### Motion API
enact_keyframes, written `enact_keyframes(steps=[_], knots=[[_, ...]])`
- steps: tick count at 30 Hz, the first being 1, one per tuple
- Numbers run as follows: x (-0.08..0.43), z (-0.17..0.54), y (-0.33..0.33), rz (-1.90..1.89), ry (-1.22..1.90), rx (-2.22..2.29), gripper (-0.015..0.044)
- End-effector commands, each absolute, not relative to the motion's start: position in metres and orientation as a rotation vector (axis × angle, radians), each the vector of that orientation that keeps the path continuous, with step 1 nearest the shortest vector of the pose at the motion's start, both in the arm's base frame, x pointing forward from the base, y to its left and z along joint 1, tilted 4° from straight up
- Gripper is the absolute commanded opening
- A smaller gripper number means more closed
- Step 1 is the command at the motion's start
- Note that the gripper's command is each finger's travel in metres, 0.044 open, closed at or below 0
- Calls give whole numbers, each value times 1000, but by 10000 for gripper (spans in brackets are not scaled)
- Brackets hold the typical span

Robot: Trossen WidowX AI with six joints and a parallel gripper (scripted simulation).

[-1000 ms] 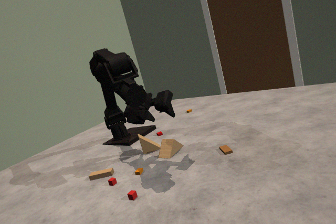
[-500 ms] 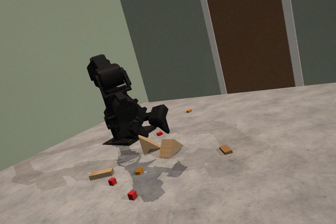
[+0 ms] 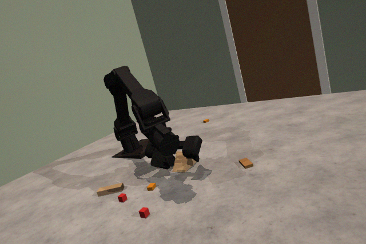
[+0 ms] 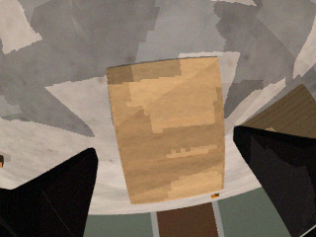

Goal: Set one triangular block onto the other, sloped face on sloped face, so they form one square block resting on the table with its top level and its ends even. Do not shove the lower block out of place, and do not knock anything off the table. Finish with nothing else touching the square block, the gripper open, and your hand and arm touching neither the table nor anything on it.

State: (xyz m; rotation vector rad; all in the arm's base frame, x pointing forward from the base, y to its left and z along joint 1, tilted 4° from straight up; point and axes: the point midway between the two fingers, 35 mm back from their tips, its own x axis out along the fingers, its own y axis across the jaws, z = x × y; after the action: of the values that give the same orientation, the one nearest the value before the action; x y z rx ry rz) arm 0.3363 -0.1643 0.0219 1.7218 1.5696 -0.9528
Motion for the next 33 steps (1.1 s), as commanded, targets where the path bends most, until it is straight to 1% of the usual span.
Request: enact_keyframes(steps=[1,5,13,21,27,28,33], knots=[[335,19,-164,-966,1571,1722,440],[335,19,-164,-966,1571,1722,440],[336,20,-164,-956,1571,1724,230],[336,20,-164,-956,1571,1724,177],[337,26,-164,-957,1566,1726,19],[337,31,-165,-957,1562,1728,0],[339,55,-165,-959,1542,1736,0]])
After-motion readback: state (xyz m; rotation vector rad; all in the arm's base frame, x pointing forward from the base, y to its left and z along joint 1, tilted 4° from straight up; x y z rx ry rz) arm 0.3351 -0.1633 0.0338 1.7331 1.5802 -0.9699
